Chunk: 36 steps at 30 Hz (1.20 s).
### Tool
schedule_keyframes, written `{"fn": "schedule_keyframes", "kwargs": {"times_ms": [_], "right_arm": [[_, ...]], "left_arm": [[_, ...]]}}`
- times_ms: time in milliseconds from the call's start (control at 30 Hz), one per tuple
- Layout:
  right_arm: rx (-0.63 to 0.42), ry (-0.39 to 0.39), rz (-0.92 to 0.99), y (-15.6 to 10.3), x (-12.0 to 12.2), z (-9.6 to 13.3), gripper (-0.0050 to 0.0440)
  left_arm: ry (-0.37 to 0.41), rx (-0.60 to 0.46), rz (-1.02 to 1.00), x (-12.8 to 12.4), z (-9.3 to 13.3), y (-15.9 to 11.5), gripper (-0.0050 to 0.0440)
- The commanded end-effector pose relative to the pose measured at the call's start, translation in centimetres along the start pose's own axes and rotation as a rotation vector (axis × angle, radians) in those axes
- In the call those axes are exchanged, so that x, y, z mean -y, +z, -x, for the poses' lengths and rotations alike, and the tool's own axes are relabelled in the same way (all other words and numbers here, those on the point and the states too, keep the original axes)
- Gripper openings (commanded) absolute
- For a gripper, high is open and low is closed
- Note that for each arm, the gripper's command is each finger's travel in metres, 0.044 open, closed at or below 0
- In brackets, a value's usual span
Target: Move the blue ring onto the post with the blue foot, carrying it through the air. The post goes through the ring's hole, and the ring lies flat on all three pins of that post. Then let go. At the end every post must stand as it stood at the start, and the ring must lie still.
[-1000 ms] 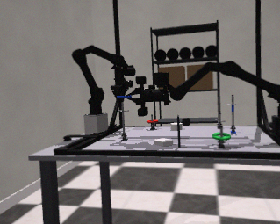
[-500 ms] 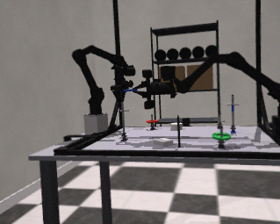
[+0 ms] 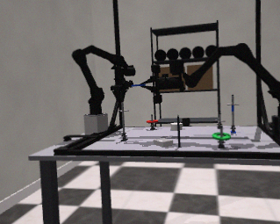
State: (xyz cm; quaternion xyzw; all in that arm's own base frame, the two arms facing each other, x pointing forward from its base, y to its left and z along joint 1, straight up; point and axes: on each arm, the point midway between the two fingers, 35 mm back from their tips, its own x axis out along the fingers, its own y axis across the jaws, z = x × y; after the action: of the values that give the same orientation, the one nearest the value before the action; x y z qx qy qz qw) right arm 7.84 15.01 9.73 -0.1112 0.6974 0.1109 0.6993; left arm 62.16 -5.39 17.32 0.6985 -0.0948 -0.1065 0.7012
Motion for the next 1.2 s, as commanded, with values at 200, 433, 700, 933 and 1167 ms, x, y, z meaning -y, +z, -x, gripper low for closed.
{"fn": "schedule_keyframes", "kwargs": {"times_ms": [200,433,700,933,1167], "right_arm": [[-0.003,0.001,-0.004,-0.1,0.0,0.0,0.04],[-0.003,0.001,-0.004,-0.1,0.0,0.0,0.04],[-0.003,0.001,-0.004,-0.1,0.0,0.0,0.04],[-0.003,0.001,-0.004,-0.1,0.0,0.0,0.04],[-0.003,0.001,-0.004,-0.1,0.0,0.0,0.04]], "left_arm": [[0.016,-0.03,-0.006,-1.9,2.4,1.8,0.0],[0.016,-0.053,-0.006,-2.6,4.6,3.3,0.0],[0.016,-0.072,-0.006,-3.1,6.6,4.6,0.0],[0.016,-0.094,-0.006,-3.4,9.2,5.9,0.0],[0.016,-0.11,-0.005,-3.5,11.1,6.7,0.0]]}}
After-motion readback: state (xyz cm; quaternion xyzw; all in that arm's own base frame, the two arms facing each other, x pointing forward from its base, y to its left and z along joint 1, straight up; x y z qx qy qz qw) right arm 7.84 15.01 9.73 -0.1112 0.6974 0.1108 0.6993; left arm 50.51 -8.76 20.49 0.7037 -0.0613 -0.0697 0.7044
